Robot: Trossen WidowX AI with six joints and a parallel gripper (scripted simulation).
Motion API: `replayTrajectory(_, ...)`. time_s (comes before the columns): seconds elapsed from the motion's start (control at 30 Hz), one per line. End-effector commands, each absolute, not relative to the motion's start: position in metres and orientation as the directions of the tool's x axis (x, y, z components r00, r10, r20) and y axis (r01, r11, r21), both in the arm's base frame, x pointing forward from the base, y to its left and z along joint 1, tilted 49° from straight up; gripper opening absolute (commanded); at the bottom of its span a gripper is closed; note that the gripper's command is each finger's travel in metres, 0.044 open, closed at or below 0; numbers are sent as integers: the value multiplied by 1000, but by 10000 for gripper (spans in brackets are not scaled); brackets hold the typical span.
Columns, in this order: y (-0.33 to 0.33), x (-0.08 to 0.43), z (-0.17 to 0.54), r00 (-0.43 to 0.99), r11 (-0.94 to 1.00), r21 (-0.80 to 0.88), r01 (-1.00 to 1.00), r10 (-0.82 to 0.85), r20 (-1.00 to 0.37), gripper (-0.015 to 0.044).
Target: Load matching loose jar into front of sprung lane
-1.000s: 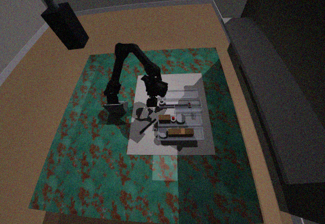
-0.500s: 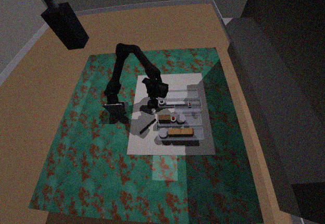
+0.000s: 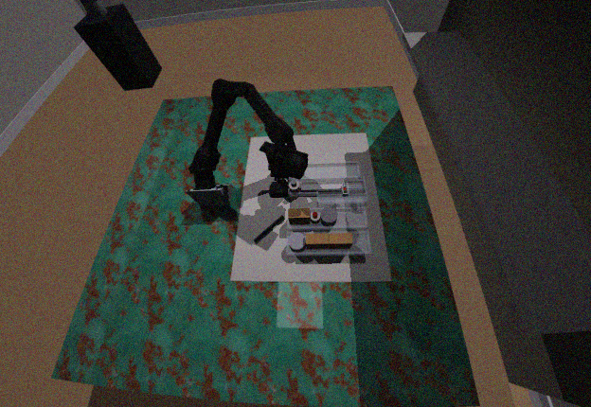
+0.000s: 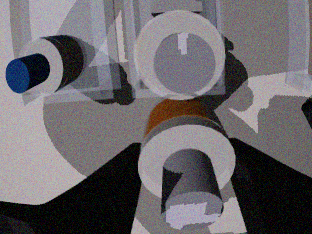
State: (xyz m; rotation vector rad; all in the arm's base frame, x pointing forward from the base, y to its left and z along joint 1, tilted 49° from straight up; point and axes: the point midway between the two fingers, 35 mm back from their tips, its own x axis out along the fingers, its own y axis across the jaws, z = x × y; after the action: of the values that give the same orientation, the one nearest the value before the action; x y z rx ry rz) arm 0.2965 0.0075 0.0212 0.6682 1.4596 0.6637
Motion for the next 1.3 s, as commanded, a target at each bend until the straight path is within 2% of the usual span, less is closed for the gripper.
replayTrajectory(0.0,7,301,22,13,657,754,2,754,-657,0)
replayTrajectory(1.27,7,319,23,14,657,754,1,754,-657,0)
